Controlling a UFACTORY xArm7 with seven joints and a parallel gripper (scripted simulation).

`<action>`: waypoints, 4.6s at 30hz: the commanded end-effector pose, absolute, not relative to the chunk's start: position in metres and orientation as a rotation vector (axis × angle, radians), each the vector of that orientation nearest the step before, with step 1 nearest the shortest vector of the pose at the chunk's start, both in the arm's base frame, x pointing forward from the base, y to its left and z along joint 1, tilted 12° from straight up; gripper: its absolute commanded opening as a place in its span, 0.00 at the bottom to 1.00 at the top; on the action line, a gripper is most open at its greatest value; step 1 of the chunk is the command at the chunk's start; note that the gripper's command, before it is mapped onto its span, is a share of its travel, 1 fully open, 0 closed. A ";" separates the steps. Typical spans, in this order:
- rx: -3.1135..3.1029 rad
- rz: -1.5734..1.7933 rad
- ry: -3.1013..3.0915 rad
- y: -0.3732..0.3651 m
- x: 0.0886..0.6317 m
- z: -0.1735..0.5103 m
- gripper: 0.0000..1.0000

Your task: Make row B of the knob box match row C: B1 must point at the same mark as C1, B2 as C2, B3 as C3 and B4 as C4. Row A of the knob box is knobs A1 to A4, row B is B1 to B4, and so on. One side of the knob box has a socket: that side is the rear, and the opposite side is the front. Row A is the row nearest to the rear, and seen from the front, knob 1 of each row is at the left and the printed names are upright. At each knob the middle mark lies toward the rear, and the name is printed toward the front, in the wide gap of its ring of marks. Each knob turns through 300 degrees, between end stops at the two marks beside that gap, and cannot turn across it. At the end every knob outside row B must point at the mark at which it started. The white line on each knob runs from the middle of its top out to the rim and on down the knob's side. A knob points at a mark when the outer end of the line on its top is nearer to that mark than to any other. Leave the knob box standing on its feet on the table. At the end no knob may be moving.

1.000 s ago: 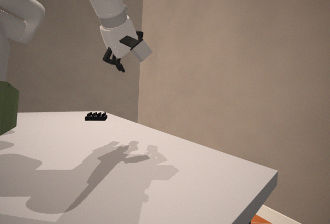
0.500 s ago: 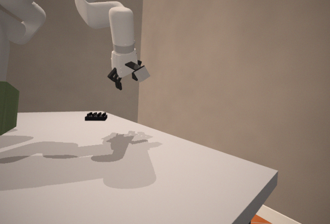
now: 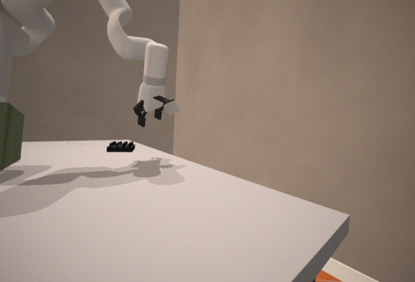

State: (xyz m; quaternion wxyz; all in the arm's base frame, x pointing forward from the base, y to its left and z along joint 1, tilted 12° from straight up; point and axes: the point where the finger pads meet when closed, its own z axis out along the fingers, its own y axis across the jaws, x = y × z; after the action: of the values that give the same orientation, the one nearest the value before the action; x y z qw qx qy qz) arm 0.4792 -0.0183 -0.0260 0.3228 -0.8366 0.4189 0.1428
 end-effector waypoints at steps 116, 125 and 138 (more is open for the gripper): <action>-2.899 0.059 0.401 0.195 0.393 -0.043 1.00; -2.899 0.059 0.401 0.195 0.393 -0.043 1.00; -2.899 0.059 0.401 0.195 0.393 -0.043 1.00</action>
State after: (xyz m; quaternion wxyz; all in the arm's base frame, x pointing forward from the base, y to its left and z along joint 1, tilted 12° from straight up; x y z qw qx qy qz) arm 0.3909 0.1949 -0.0441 0.1065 -0.9847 0.1359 0.0219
